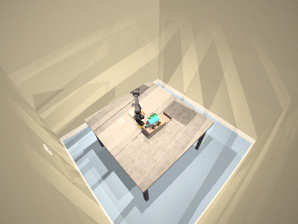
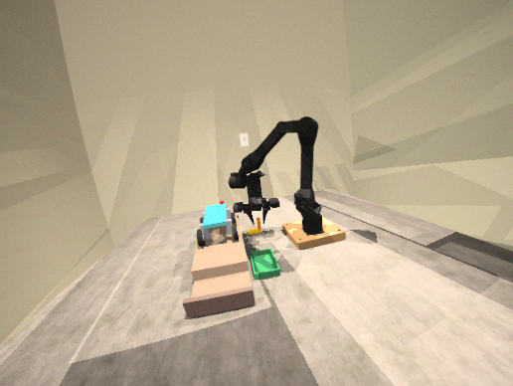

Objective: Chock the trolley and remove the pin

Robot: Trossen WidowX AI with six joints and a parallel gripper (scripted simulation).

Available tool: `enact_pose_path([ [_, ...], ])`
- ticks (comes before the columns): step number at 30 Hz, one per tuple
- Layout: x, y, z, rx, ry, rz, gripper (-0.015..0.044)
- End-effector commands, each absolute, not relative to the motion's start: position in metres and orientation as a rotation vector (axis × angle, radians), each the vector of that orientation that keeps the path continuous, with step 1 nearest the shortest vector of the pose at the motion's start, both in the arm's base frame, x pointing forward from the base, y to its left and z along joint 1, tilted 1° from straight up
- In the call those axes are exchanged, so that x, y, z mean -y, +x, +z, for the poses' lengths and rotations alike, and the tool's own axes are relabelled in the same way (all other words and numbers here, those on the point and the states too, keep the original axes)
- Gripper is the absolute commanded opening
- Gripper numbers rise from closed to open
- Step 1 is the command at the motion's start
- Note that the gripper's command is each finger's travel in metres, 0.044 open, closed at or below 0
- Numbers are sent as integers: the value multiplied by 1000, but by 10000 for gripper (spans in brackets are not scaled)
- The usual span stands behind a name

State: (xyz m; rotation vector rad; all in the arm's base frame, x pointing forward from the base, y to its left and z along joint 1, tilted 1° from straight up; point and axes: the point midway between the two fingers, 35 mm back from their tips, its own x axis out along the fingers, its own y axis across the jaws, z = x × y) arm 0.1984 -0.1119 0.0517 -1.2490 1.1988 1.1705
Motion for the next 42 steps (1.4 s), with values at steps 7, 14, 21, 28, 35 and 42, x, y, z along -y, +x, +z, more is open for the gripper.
enact_pose_path([
  [7, 112, 198, 45, -1199, -1248, 1172, 137],
  [14, 112, 198, 45, -1199, -1248, 1172, 32],
  [21, 111, 197, 61, -1196, -1249, 1177, 0],
  [28, 111, 195, 87, -1194, -1249, 1179, 0],
  [35, 110, 194, 114, -1194, -1249, 1179, 0],
  [42, 110, 194, 141, -1194, -1249, 1179, 0],
])
